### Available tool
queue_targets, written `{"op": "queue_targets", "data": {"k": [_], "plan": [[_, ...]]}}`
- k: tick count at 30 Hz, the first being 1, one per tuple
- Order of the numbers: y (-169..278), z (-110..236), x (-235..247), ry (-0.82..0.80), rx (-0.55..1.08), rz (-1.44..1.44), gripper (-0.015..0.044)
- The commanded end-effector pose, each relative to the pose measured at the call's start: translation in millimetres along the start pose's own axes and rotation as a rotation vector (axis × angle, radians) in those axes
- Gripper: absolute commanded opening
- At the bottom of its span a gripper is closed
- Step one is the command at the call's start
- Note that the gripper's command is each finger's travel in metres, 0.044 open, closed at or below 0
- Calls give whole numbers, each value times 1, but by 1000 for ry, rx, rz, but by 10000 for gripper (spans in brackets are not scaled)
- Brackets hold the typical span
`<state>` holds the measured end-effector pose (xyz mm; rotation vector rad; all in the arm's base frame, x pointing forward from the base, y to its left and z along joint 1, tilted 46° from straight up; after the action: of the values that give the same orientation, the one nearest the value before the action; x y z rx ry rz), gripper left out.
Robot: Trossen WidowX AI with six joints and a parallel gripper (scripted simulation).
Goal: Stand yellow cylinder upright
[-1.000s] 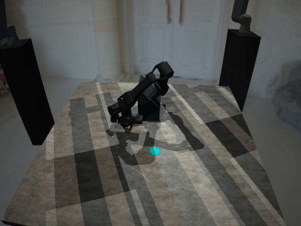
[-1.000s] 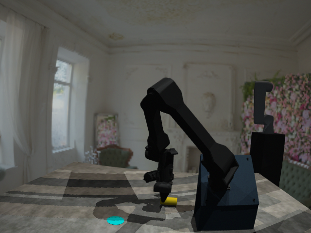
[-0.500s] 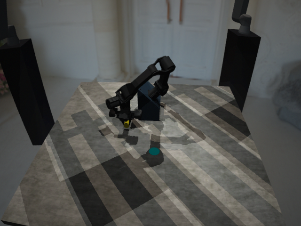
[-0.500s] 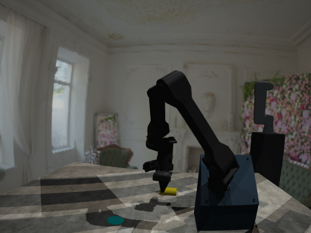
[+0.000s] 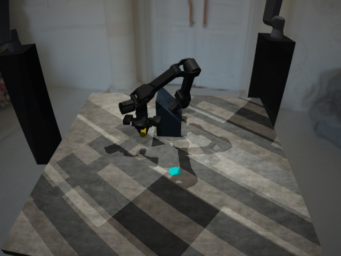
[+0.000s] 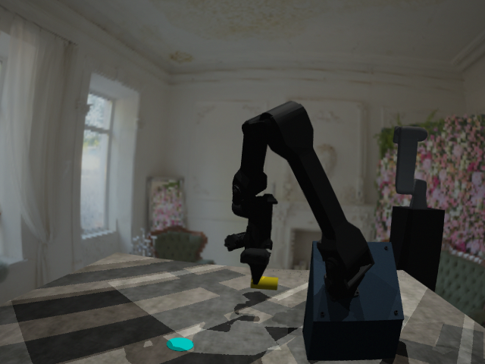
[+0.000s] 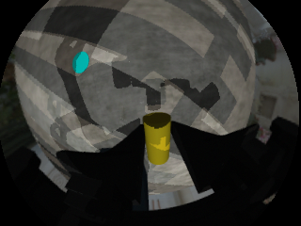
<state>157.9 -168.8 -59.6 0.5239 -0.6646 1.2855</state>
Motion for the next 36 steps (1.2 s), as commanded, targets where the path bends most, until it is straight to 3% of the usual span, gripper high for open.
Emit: {"op": "queue_targets", "data": {"k": [1,36], "plan": [[1,13,1,5,1,7,105],[-67,31,46,33,-7,-136,105]]}}
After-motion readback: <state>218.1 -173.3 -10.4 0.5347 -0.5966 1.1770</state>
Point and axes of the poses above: the point midway between the two fingers, 35 mm back from their tips, its own z axis back along the fingers, its own x axis across the jaws, y = z × x, the point moved 6 cm from there along z, back along the fingers, and after that the axes turned 2 degrees about z, right-handed, at the moved point
